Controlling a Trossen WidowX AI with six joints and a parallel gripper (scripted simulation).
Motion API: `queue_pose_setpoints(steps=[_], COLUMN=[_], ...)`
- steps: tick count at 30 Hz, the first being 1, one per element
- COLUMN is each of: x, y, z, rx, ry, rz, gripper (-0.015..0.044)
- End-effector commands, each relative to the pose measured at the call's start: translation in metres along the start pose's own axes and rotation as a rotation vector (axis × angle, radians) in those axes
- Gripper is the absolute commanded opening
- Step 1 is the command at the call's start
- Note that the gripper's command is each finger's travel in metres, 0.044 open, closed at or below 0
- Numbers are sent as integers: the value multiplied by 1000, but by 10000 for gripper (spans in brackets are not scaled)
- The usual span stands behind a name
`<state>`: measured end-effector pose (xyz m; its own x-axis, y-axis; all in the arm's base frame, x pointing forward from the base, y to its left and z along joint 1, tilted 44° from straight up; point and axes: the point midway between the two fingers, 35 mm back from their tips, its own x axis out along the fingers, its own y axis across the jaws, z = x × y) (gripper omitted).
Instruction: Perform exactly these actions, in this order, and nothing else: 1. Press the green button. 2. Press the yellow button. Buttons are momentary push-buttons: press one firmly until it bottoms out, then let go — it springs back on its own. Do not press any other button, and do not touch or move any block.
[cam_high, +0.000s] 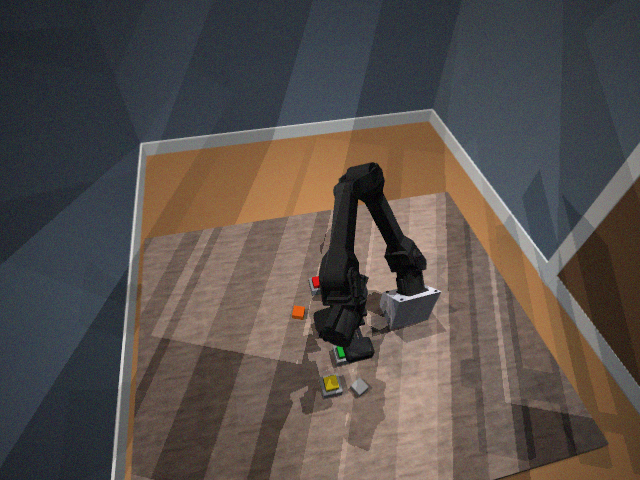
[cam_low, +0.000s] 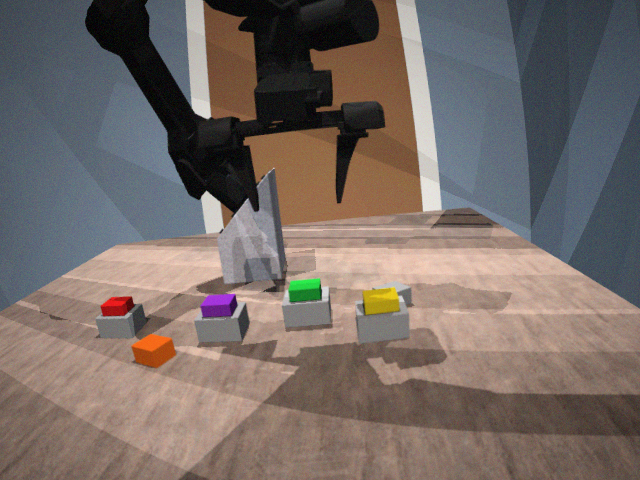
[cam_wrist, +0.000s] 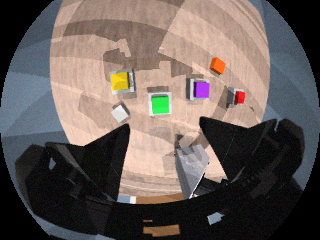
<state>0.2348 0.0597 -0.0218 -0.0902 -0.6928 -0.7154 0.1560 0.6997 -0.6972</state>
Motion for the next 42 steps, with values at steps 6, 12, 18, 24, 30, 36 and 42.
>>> queue_pose_setpoints(steps=[6,12,18,24,30,36,42], x=[58,58,58,60,70,80,89], y=[-3,-3,-3,-3,-3,-3,-3], z=[-3,-3,-3,-3,-2,-2,-3], rx=[15,15,15,15,15,15,15], ry=[6,6,6,6,6,6,6], rz=[7,7,7,7,7,7,6], gripper=[216,59,20,20,20,20,20])
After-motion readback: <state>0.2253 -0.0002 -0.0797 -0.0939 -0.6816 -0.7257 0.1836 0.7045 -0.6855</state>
